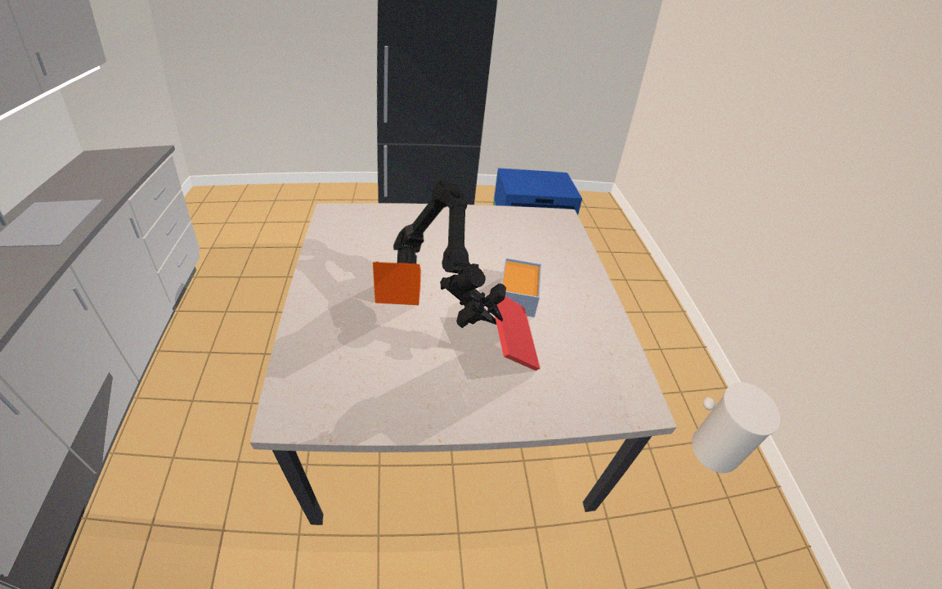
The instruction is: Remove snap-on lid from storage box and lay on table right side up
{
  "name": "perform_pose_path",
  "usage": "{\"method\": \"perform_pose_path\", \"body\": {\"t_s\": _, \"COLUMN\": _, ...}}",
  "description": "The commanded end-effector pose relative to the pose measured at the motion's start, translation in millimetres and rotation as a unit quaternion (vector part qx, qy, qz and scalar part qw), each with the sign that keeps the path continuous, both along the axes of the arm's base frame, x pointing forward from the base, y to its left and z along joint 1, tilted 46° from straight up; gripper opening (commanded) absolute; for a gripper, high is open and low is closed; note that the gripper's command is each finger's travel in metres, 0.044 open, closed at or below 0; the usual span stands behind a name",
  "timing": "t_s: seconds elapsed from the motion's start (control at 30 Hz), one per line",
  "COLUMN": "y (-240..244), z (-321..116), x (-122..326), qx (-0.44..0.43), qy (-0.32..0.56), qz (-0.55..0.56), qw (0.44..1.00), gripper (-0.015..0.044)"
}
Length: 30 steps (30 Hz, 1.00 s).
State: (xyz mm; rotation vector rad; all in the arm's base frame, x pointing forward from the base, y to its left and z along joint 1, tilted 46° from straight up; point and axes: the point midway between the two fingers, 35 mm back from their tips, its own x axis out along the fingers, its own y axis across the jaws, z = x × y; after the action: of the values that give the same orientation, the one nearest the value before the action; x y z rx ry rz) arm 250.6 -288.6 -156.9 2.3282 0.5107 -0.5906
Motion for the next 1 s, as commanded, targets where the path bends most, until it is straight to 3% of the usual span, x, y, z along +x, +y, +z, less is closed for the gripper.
{"method": "perform_pose_path", "body": {"t_s": 0.0, "y": 13, "z": -11, "x": 0, "qx": 0.015, "qy": 0.008, "qz": 0.004, "qw": 1.000, "gripper": 0.0000}}
{"method": "perform_pose_path", "body": {"t_s": 0.97, "y": 30, "z": -27, "x": 3, "qx": 0.016, "qy": 0.007, "qz": 0.004, "qw": 1.000, "gripper": 0.0000}}
